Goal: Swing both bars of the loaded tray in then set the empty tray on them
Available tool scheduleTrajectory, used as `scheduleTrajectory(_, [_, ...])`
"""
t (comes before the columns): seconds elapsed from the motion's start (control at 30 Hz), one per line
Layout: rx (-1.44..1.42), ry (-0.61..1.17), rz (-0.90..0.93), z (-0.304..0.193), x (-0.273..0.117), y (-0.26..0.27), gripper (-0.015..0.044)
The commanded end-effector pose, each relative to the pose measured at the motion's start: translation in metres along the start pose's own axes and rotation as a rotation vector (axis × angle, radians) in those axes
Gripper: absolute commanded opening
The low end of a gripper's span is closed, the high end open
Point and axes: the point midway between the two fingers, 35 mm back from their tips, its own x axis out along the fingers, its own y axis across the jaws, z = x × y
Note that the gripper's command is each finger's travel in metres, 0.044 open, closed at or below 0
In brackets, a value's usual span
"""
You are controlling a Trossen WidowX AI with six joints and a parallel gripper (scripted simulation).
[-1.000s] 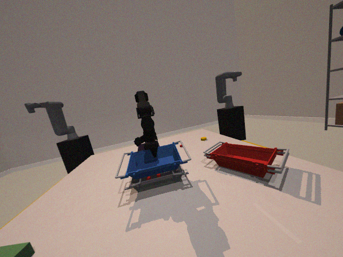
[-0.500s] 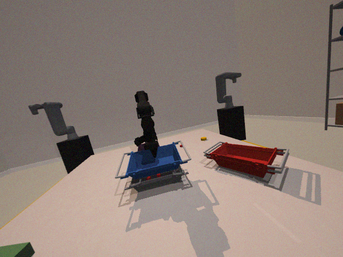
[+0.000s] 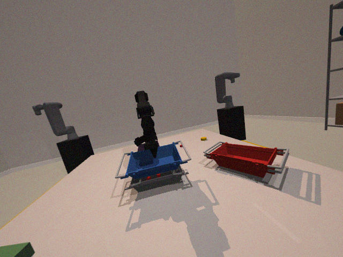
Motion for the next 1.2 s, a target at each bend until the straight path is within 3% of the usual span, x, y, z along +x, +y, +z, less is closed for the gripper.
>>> scheduleTrajectory(0.0, [0.004,-0.001,-0.037,0.001,0.007,-0.008,0.0])
scheduleTrajectory(1.17, [0.005,-0.001,-0.038,0.001,0.014,-0.011,0.0])
